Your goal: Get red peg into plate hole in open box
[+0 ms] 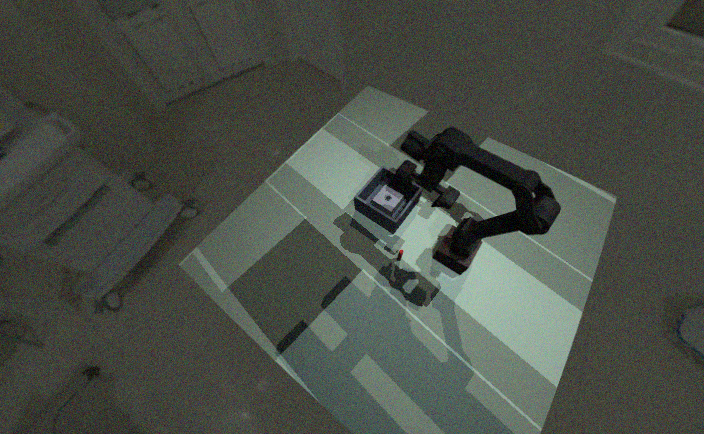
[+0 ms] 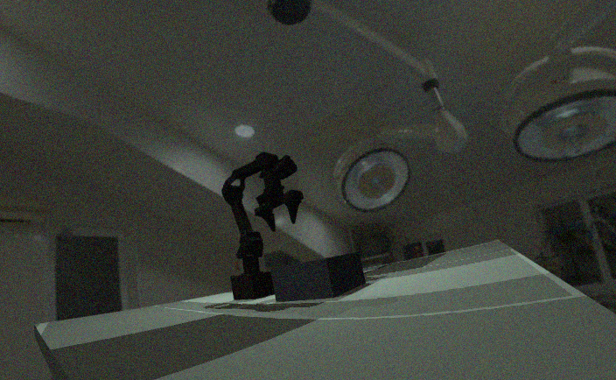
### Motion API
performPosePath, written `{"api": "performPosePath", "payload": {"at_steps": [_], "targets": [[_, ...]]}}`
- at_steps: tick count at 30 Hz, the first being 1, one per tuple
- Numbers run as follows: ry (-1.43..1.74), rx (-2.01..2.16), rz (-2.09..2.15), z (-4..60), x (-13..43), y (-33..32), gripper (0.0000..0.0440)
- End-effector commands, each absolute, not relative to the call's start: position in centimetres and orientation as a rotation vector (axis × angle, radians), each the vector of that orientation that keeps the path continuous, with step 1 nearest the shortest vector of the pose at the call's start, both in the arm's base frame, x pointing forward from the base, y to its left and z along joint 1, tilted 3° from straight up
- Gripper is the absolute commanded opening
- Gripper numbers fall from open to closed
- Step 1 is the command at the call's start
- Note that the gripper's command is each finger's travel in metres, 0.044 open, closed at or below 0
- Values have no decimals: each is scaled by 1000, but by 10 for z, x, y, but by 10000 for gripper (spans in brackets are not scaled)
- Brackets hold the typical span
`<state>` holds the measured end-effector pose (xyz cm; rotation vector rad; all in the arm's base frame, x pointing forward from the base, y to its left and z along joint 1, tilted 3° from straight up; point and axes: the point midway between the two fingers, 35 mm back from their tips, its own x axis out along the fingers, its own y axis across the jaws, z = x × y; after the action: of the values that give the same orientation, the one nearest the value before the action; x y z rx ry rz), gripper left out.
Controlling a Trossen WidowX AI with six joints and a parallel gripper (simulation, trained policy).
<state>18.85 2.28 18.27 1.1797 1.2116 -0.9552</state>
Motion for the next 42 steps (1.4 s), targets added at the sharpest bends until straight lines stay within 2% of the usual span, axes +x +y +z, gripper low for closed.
{"api": "performPosePath", "payload": {"at_steps": [1, 19, 42], "targets": [[1281, 1084, -936, 173, 184, 35, 440], [1554, 619, -828, 118, 148, 109, 440], [1569, 432, -640, 31, 145, 154, 440]]}}
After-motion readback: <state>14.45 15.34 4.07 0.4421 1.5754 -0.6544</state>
